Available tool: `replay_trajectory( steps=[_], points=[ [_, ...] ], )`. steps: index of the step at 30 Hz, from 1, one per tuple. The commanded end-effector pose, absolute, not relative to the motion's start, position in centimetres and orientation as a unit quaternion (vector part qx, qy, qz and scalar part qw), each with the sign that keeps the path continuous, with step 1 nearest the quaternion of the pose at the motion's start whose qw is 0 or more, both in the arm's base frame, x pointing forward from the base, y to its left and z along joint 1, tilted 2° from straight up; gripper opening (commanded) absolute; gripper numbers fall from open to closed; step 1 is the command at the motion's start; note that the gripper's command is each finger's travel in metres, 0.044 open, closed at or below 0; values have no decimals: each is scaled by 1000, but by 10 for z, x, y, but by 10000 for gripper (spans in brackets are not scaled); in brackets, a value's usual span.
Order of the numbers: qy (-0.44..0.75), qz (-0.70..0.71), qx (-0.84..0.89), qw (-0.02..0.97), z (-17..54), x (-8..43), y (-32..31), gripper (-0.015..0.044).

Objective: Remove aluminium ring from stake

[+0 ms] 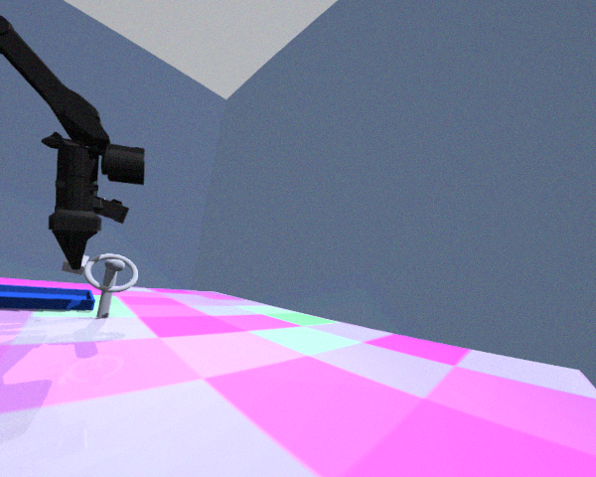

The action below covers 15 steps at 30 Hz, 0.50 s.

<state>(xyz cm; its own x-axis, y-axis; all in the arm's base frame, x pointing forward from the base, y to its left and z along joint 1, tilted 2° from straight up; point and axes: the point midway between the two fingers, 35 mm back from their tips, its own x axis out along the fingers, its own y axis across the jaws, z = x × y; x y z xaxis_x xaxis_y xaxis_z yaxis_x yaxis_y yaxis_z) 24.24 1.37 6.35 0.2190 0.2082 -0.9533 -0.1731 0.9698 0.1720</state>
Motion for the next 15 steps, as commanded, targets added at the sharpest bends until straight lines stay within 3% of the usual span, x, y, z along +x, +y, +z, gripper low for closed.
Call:
replay_trajectory(
  steps=[1, 15],
  points=[
    [612, 135, 26, 779, 63, 244, 8, 0],
    [606, 152, 48, 780, 64, 245, -5, 0]
  ],
)
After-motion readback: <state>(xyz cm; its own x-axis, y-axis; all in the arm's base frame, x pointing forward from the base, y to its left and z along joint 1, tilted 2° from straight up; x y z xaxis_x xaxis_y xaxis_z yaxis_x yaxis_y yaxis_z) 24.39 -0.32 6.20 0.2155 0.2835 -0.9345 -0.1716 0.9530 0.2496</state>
